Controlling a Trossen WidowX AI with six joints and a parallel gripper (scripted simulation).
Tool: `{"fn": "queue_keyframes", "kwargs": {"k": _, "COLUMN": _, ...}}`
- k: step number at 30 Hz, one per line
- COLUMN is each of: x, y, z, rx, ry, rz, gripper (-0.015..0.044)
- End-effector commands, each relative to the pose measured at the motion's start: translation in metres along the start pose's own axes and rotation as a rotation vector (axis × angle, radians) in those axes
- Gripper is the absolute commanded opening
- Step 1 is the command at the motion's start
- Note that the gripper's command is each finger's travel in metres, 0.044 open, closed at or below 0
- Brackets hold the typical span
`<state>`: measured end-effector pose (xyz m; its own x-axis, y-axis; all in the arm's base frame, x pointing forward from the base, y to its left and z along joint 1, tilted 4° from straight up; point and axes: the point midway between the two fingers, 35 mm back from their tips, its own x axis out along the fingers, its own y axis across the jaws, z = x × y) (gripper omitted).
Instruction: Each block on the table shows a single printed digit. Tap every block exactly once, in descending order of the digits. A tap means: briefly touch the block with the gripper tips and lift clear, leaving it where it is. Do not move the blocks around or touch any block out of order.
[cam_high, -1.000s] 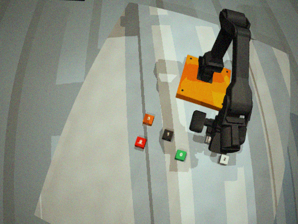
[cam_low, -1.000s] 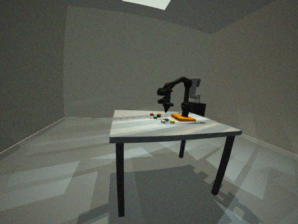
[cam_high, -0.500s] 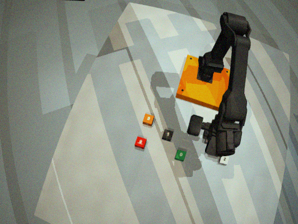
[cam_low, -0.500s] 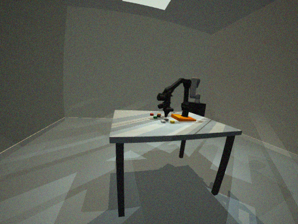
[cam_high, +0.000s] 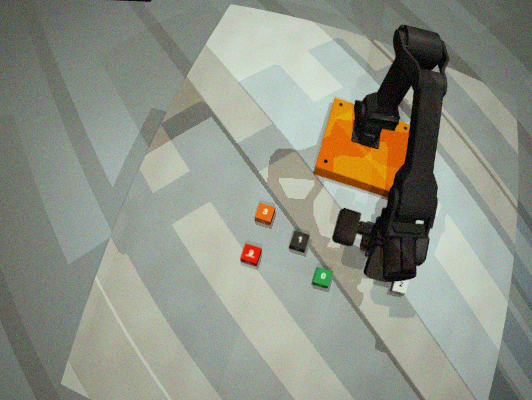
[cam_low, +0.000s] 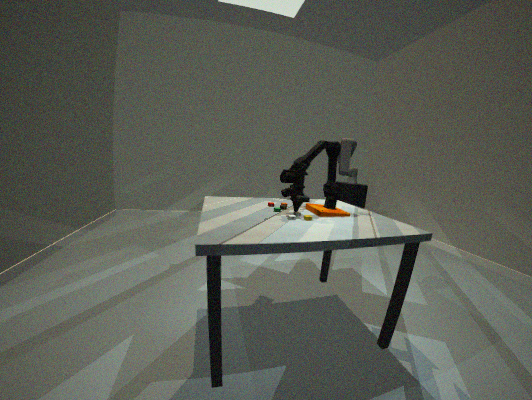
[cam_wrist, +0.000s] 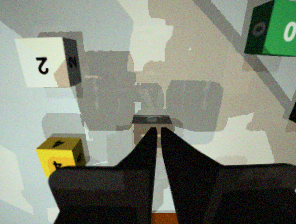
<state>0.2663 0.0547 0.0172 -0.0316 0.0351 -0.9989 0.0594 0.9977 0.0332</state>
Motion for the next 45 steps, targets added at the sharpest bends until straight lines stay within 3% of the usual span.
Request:
{"fn": "queue_keyframes", "kwargs": {"k": 1, "x": -0.009, "y": 0.000, "z": 0.000, "rx": 0.001, "ry": 0.001, "rz": 0.001, "gripper": 0.0020}}
{"fn": "queue_keyframes", "kwargs": {"k": 9, "x": -0.036, "y": 0.001, "z": 0.000, "rx": 0.004, "ry": 0.003, "rz": 0.003, "gripper": 0.0020}}
{"fn": "queue_keyframes", "kwargs": {"k": 14, "x": -0.100, "y": 0.000, "z": 0.001, "rx": 0.004, "ry": 0.003, "rz": 0.003, "gripper": 0.0020}}
{"fn": "queue_keyframes", "kwargs": {"k": 16, "x": -0.109, "y": 0.000, "z": 0.000, "rx": 0.004, "ry": 0.003, "rz": 0.003, "gripper": 0.0020}}
{"fn": "queue_keyframes", "kwargs": {"k": 20, "x": -0.109, "y": 0.002, "z": -0.001, "rx": 0.004, "ry": 0.003, "rz": 0.003, "gripper": 0.0020}}
{"fn": "queue_keyframes", "kwargs": {"k": 27, "x": -0.110, "y": 0.087, "z": -0.024, "rx": 0.004, "ry": 0.005, "rz": 0.011, "gripper": 0.0020}}
{"fn": "queue_keyframes", "kwargs": {"k": 32, "x": -0.108, "y": 0.096, "z": -0.027, "rx": 0.004, "ry": 0.006, "rz": 0.012, "gripper": 0.0020}}
{"fn": "queue_keyframes", "kwargs": {"k": 39, "x": -0.031, "y": 0.097, "z": -0.028, "rx": 0.004, "ry": 0.006, "rz": 0.013, "gripper": 0.0020}}
{"fn": "queue_keyframes", "kwargs": {"k": 45, "x": -0.028, "y": 0.097, "z": -0.028, "rx": 0.004, "ry": 0.006, "rz": 0.013, "gripper": 0.0020}}
